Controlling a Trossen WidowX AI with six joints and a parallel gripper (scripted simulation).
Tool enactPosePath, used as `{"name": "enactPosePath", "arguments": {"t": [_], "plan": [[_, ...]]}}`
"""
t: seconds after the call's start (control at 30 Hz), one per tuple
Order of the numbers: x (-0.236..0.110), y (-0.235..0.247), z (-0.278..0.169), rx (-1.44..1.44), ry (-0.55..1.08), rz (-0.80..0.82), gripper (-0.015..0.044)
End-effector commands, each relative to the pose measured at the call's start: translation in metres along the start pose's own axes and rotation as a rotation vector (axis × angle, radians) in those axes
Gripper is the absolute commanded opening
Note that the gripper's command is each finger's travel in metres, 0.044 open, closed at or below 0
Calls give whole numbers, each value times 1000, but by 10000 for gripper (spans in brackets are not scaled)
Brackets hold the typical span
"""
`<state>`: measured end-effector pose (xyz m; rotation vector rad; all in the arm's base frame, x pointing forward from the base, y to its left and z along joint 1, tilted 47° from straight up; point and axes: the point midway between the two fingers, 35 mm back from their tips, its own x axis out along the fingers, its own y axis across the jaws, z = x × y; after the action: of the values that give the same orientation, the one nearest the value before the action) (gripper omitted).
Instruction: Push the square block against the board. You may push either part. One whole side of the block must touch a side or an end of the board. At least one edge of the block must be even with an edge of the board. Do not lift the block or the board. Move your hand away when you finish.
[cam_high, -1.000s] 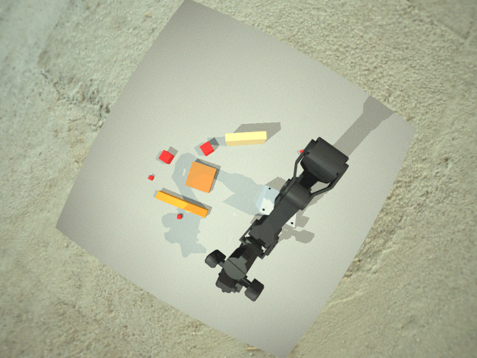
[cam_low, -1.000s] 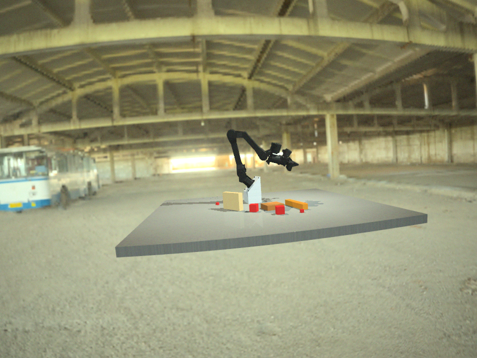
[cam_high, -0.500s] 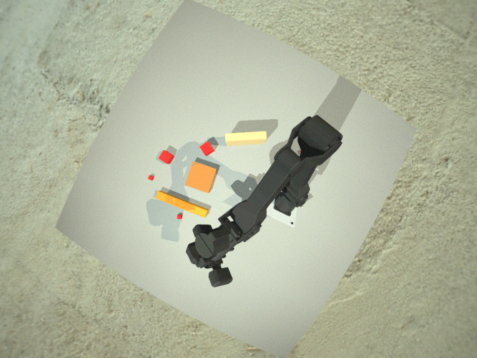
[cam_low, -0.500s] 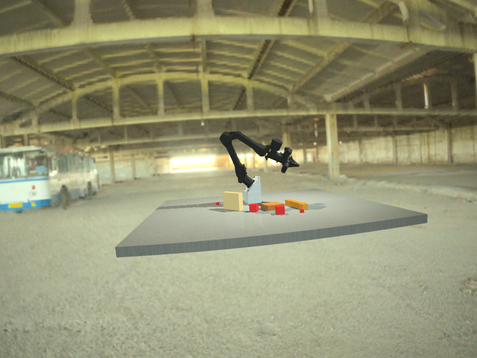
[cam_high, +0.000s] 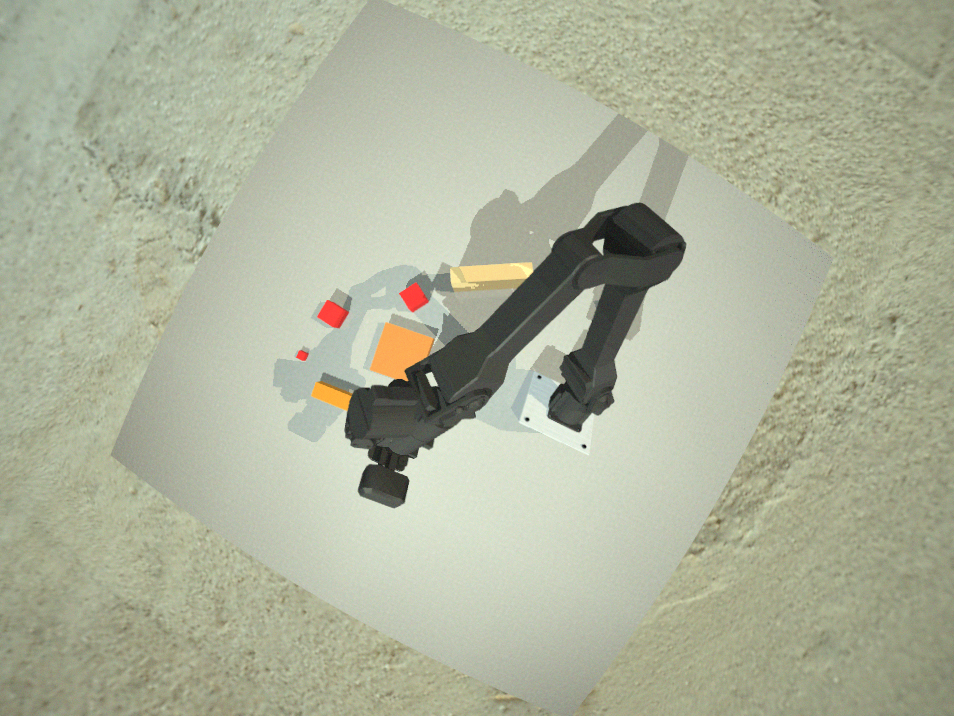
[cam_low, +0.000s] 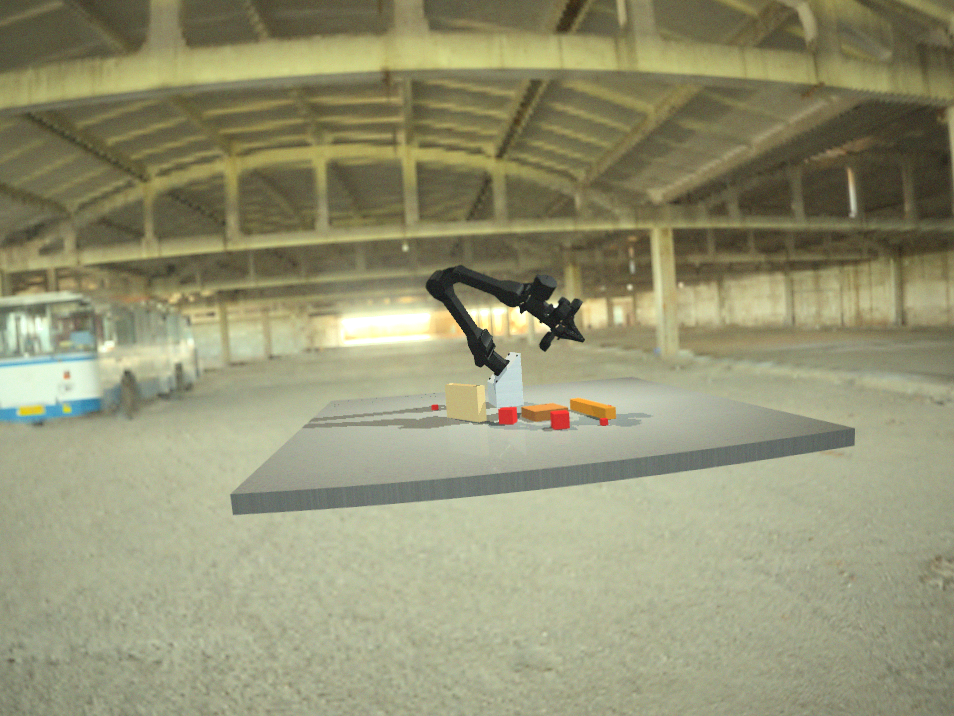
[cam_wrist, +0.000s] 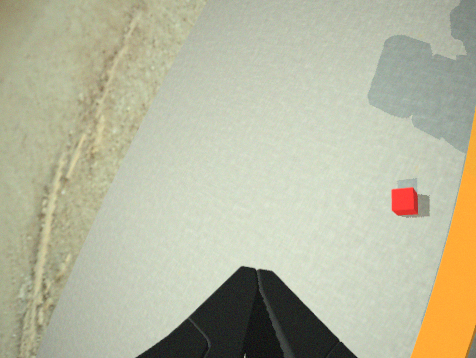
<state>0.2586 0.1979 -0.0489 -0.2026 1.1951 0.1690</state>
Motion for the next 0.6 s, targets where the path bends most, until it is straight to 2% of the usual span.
{"name": "enactPosePath", "arguments": {"t": [0.0, 0.57], "plan": [[-10, -29, 16, 116, -3, -84, 0], [-79, -163, 47, 573, -6, -442, 0]]}}
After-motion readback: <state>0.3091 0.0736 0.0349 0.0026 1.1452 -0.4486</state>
